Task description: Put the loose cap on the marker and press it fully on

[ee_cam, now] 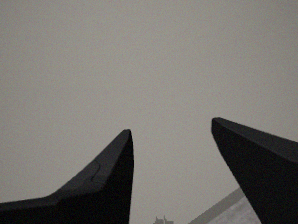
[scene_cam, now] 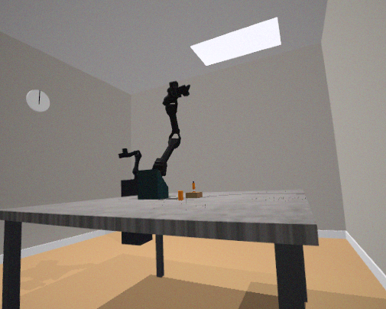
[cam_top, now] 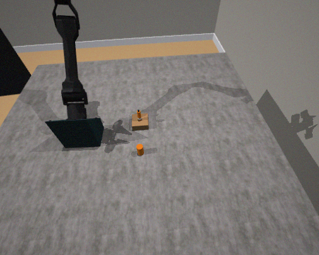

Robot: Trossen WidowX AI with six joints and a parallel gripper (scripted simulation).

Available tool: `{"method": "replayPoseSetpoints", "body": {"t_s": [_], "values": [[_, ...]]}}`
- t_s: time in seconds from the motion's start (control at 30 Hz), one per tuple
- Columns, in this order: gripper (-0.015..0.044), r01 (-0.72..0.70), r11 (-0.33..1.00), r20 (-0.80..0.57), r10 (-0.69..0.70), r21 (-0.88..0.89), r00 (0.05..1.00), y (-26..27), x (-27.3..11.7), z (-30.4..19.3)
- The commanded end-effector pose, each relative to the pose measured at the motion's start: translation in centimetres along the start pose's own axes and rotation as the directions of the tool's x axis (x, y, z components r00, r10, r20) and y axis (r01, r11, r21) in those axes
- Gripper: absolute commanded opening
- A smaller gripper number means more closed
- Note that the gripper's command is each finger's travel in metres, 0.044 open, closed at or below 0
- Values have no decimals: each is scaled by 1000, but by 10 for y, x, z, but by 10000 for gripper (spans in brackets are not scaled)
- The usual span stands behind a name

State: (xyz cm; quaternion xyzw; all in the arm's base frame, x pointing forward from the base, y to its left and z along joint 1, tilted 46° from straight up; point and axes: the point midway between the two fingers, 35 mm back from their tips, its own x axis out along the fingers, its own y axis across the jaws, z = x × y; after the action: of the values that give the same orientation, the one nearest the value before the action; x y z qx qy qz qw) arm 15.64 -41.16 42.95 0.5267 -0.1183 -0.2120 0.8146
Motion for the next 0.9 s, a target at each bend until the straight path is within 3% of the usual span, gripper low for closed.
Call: {"method": "replayPoseSetpoints", "body": {"t_s": [0.0,0.23,0.43,0.63,0.87], "values": [[237,103,992,-87,-96,78,992,-58,32,-27],[237,307,940,-298,-254,146,920,-148,75,-102],[237,481,868,-510,-360,125,782,-212,92,-186],[237,625,780,-707,-426,28,564,-263,83,-276],[237,718,678,-871,-439,-158,223,-302,41,-376]]}}
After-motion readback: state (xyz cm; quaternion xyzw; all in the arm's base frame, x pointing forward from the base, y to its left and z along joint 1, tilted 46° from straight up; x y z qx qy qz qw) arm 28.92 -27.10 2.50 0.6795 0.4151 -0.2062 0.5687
